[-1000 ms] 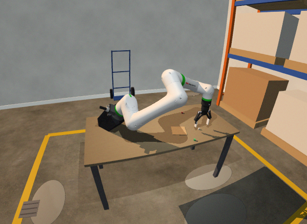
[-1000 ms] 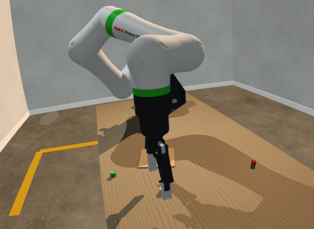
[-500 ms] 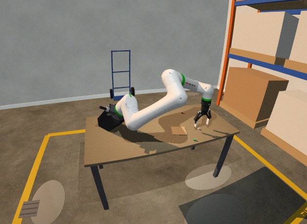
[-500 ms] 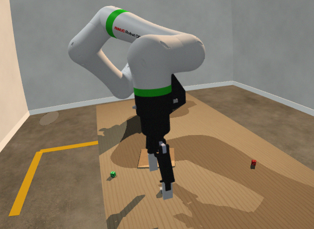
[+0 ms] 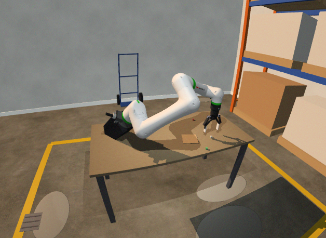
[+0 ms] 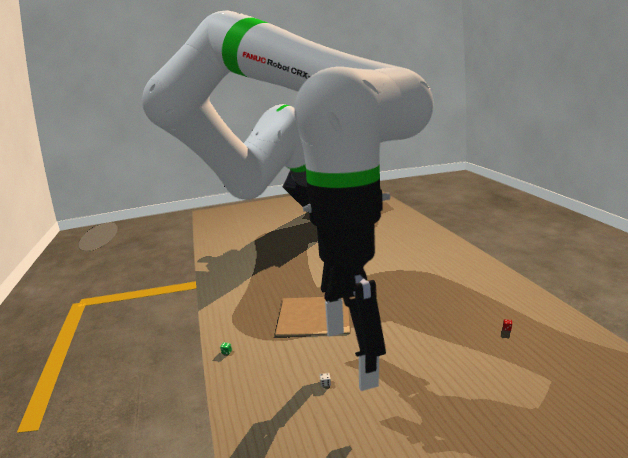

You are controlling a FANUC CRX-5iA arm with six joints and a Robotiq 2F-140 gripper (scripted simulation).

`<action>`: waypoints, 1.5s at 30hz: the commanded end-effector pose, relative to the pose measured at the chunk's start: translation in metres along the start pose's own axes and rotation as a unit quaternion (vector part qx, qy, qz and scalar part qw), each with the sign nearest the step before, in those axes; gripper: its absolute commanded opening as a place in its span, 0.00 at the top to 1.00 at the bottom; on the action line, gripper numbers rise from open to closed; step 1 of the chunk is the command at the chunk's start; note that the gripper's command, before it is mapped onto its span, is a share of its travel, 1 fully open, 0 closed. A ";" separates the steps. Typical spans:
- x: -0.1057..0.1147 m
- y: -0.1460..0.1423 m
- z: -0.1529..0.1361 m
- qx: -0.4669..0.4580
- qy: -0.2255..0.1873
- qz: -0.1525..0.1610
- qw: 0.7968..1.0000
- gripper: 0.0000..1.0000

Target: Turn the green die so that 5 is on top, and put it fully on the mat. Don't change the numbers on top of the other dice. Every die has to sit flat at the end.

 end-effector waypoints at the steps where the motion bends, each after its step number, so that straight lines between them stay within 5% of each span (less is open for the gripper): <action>1: 0.000 -0.003 -0.020 0.000 0.000 0.000 1.000 0.00; 14: 0.000 -0.019 -0.146 0.000 0.000 0.000 1.000 0.00; 28: 0.000 -0.032 -0.245 0.000 0.000 0.000 1.000 0.00; 45: 0.000 -0.039 -0.304 0.000 0.000 0.000 1.000 0.00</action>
Point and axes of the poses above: the point where the finger pads meet when closed, its own x axis back along the fingers, its own y axis across the jaws, z = x × y, the point moved 1 cm from there along x, back along the fingers, and after that the axes turned 7 degrees about x, right-handed, at the moved point
